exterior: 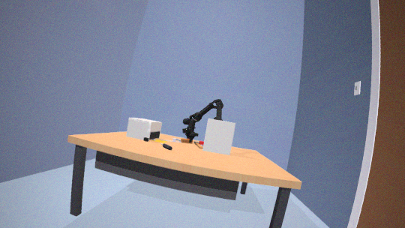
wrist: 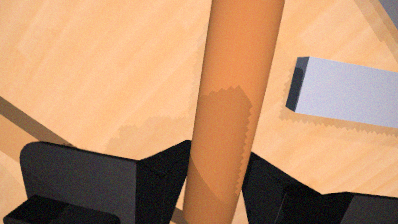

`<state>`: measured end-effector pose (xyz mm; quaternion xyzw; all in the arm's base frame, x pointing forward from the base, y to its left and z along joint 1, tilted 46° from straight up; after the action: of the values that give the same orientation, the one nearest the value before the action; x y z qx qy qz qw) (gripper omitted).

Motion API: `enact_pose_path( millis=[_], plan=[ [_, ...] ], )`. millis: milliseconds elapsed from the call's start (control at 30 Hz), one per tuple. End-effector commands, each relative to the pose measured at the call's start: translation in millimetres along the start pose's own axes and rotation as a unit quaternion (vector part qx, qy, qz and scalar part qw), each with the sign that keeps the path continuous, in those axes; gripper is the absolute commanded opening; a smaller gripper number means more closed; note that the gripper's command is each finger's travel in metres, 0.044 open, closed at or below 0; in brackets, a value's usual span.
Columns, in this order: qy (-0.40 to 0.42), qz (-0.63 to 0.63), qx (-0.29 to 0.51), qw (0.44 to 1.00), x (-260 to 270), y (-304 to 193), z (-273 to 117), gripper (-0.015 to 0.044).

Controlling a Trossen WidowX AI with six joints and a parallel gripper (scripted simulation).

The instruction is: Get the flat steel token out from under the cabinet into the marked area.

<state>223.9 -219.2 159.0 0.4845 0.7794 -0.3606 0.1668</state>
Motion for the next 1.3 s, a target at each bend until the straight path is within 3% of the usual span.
enact_pose_path(
  millis=[0,167,267,800,933,1267],
  plan=[
    [0.0,0.0,0.0,1.0,0.0,0.0,0.0,0.0184],
    [0.0,0.0,0.0,1.0,-0.1,0.0,-0.2,0.02],
    [0.0,0.0,-0.003,1.0,0.1,-0.5,-0.1,0.027],
    [0.0,0.0,-0.003,1.0,0.8,0.9,3.8,0.027],
    [-0.002,0.004,-0.001,1.0,-0.8,-0.7,1.1,0.0165],
    [-0.002,0.004,-0.001,1.0,-0.8,-0.7,1.1,0.0078]
  ],
)
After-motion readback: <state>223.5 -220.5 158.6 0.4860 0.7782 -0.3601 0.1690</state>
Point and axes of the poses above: the point midway between the two fingers, 35 mm back from their tips, its own z axis out along the fingers, its own x axis across the jaws, y = z × x, the point moved 10 cm from there along -z, back along the fingers, and after that the axes turned 3 degrees about z, right-handed, at the moved point
